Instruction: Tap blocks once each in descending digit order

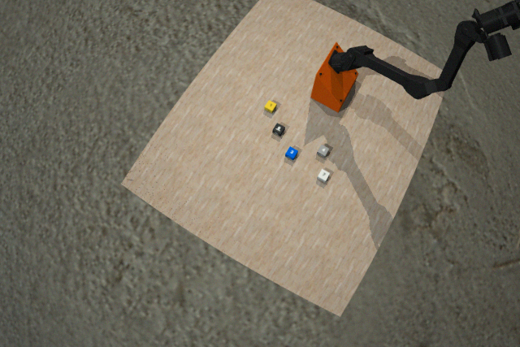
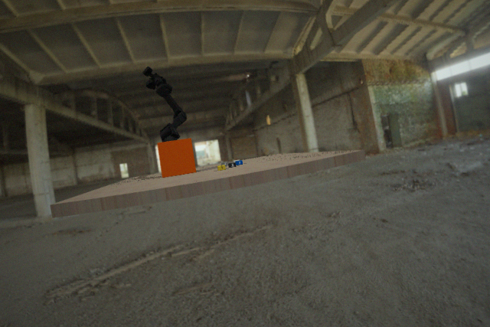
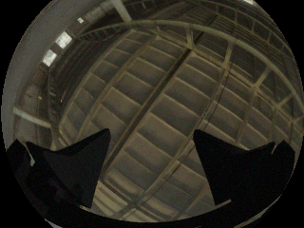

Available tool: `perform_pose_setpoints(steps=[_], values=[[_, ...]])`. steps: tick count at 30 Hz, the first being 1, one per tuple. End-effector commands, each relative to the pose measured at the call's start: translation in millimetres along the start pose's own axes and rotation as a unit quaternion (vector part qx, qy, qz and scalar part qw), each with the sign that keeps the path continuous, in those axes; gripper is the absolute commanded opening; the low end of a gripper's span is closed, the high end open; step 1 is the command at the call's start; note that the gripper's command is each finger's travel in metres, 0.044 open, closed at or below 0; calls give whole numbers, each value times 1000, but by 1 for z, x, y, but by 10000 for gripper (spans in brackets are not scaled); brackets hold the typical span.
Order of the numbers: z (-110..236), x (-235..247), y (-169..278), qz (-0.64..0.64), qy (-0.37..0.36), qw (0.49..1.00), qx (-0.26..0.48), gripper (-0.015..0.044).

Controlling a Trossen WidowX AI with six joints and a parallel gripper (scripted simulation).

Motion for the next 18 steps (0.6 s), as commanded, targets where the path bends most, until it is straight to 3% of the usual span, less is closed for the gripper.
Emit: perform_pose_setpoints(steps=[1, 9, 18], values=[[6, -54, 16, 45, 91, 994, 45, 400], [35, -137, 57, 118, 224, 954, 160, 400], [96, -210, 115, 184, 322, 868, 331, 400]])
Point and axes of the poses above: the point midway between the two fingers, 35 mm back from their tips, its own z axis back along the fingers, its own x axis across the jaws, y = z × x, the point moved 10 cm from there along z, back along the fingers, and after that the axes turned 2 degrees about z, right-handed, at the moved point
